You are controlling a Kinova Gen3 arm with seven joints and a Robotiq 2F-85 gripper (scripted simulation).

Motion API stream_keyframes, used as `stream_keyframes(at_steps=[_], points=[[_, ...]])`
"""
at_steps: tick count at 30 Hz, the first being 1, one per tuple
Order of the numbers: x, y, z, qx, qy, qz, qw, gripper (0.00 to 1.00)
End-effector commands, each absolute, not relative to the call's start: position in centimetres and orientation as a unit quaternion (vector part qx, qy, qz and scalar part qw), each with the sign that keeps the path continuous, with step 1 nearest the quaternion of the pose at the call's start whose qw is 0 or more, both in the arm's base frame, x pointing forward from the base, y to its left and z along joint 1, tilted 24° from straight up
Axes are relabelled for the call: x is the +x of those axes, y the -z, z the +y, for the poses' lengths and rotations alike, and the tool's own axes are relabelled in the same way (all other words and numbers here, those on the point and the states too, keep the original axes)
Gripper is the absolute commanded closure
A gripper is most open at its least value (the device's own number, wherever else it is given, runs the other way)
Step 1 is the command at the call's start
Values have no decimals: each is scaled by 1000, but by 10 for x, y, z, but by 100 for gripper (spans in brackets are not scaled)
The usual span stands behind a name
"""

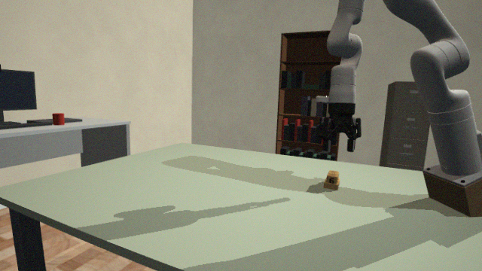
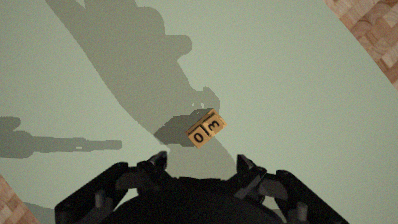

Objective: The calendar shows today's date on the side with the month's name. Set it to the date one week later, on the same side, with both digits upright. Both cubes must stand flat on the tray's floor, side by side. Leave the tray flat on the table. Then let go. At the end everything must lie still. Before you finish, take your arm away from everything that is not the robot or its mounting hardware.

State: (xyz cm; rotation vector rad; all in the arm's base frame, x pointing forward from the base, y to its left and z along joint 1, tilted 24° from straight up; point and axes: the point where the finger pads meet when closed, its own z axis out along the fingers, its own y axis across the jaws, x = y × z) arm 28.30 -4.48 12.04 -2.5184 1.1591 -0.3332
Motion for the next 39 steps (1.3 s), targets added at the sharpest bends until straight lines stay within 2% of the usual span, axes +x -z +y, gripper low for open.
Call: stream_keyframes(at_steps=[1,18,39], points=[[284,-121,-43,-853,107,480,172,0],[290,-124,-44,-697,75,686,194,0],[291,-125,-46,-648,67,732,198,0]])
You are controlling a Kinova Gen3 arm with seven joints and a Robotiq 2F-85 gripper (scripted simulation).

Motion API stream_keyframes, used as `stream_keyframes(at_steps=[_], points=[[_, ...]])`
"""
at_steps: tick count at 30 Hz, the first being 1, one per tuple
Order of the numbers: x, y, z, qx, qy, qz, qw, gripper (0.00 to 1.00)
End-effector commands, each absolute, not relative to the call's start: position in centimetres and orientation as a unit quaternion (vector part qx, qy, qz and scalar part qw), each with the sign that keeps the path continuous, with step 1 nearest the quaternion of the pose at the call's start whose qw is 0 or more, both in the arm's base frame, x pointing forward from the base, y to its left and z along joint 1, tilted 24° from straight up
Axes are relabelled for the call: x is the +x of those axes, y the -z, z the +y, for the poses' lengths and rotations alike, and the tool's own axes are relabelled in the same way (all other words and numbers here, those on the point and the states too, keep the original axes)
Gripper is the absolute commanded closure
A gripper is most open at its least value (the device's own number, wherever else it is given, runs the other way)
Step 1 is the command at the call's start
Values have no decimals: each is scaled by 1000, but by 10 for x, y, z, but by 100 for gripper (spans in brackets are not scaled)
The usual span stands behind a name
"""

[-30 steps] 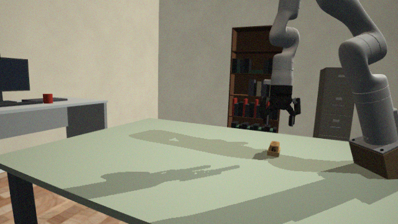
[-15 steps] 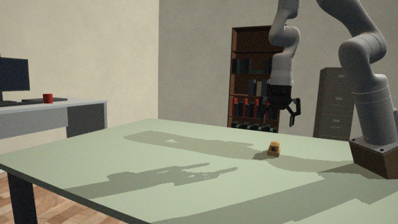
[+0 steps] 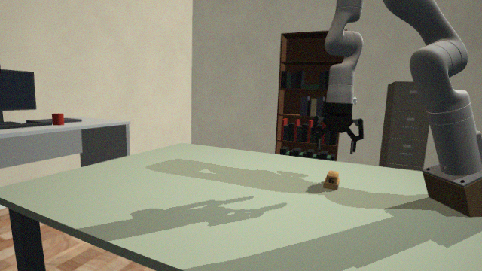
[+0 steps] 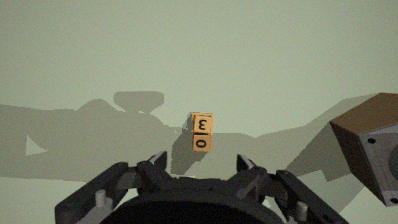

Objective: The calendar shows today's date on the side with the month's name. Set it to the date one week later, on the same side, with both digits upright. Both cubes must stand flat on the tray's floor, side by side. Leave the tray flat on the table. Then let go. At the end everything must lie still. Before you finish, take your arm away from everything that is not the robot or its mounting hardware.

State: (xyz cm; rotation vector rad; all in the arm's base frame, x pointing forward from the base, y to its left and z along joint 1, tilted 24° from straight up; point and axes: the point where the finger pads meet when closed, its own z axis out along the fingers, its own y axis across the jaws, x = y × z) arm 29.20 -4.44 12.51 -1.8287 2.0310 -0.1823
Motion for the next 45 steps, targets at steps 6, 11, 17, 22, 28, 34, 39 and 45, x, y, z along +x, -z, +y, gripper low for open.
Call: stream_keyframes(at_steps=[6,11,17,22,28,34,39,45], points=[[291,-125,-46,-648,67,732,198,54],[291,-125,-46,-648,67,732,198,54],[291,-125,-46,-648,67,732,198,54],[291,-125,-46,-648,67,732,198,54],[291,-125,-46,-648,67,732,198,54],[291,-125,-46,-648,67,732,198,54],[292,-125,-46,-648,68,732,198,54],[294,-122,-47,-648,65,733,199,54]])
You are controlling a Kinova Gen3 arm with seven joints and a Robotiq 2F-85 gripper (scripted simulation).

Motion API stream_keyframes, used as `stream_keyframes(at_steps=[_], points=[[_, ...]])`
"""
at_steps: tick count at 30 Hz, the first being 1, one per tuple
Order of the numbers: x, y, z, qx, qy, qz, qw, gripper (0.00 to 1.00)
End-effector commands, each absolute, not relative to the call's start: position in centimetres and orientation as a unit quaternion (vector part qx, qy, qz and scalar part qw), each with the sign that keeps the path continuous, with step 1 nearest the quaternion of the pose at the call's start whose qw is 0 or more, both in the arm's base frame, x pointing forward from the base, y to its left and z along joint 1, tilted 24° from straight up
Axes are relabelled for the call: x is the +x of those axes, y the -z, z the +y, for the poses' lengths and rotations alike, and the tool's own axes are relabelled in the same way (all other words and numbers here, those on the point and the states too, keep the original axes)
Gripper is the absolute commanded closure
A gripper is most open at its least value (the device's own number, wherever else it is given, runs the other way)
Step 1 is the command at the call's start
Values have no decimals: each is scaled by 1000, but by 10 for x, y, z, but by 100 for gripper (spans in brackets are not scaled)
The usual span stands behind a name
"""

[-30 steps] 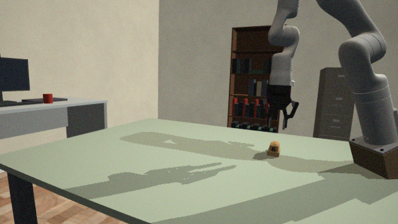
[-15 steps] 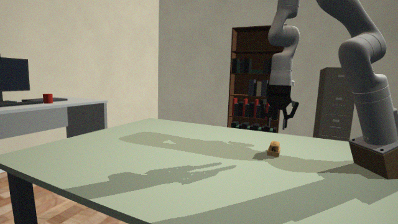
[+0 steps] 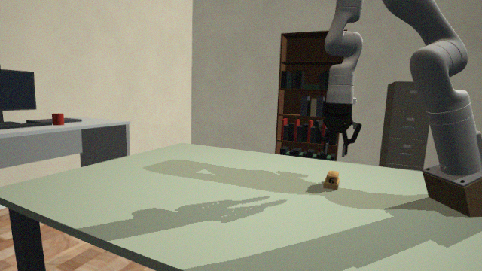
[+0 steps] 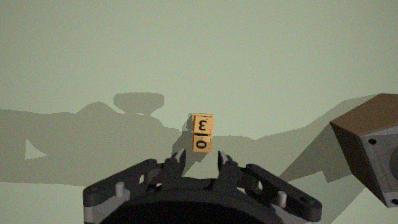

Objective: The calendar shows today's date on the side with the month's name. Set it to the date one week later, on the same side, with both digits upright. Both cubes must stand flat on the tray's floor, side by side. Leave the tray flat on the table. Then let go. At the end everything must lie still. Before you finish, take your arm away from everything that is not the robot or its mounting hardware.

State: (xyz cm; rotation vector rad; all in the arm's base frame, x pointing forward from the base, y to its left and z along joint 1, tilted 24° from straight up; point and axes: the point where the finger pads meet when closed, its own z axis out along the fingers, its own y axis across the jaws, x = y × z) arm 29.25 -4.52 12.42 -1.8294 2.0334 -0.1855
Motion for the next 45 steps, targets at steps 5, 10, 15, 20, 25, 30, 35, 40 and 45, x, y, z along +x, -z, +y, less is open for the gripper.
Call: stream_keyframes(at_steps=[5,10,15,20,25,30,35,40,45], points=[[296,-120,-46,-648,62,732,201,54],[300,-115,-47,-648,60,732,200,54],[302,-108,-46,-651,57,731,199,54],[304,-102,-45,-651,57,731,196,54],[306,-96,-43,-651,56,732,193,54],[309,-90,-40,-653,56,730,192,54],[311,-84,-39,-653,57,731,190,54],[311,-82,-40,-652,57,732,188,54],[312,-79,-39,-651,58,733,188,54]])
